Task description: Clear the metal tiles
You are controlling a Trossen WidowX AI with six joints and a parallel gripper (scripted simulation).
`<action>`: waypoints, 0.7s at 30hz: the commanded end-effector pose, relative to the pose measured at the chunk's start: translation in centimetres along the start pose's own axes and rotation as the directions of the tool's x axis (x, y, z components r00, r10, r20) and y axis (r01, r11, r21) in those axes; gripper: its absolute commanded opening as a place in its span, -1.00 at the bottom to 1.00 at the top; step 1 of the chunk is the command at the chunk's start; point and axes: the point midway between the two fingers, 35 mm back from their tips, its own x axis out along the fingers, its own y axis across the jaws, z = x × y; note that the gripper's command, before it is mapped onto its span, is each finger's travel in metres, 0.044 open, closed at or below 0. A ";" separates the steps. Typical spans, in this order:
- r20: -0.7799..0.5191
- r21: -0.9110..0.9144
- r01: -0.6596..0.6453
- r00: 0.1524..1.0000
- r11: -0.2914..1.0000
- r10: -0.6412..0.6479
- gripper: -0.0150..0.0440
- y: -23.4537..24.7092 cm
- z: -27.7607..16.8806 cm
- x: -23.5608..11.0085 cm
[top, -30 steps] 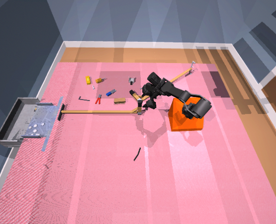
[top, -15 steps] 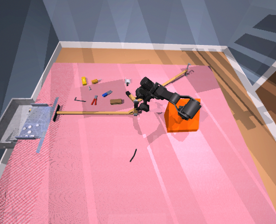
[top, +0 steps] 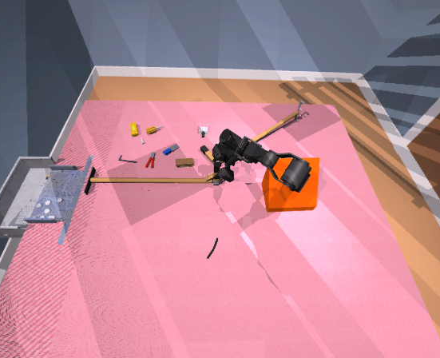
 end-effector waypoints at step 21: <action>0.003 0.001 -0.005 1.000 1.000 0.005 -0.18 0.2 -0.1 1.1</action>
